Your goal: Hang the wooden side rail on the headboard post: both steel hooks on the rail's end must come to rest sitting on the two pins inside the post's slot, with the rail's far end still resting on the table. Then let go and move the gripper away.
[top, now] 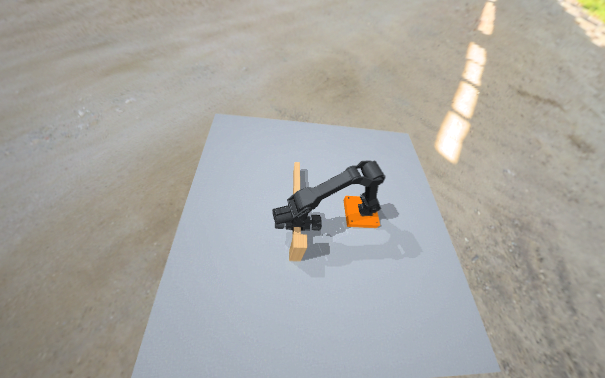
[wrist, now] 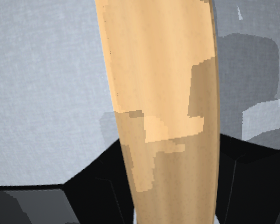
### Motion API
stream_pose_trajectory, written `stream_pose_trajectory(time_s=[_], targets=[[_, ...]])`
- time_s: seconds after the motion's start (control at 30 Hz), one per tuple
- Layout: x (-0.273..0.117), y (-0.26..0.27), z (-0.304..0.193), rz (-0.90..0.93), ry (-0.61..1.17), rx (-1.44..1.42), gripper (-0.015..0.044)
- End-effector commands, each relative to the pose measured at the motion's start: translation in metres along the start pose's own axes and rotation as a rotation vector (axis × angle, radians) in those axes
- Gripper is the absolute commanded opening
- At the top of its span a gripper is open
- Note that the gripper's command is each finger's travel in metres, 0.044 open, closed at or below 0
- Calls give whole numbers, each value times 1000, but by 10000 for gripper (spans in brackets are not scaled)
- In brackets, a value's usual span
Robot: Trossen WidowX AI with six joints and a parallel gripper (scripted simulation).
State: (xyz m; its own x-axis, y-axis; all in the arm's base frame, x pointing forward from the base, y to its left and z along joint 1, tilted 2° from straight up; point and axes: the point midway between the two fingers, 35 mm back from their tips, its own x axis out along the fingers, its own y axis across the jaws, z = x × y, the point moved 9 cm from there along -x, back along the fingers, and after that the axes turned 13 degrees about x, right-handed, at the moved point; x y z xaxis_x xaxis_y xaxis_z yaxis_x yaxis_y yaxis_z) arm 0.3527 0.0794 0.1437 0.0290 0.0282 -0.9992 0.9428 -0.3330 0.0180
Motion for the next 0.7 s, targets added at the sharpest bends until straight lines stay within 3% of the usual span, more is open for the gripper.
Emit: stream_pose_trajectory(time_s=[0.0, 0.67], targets=[[0, 0, -1, 4, 6, 0, 0], [3, 0, -1, 4, 6, 0, 0]])
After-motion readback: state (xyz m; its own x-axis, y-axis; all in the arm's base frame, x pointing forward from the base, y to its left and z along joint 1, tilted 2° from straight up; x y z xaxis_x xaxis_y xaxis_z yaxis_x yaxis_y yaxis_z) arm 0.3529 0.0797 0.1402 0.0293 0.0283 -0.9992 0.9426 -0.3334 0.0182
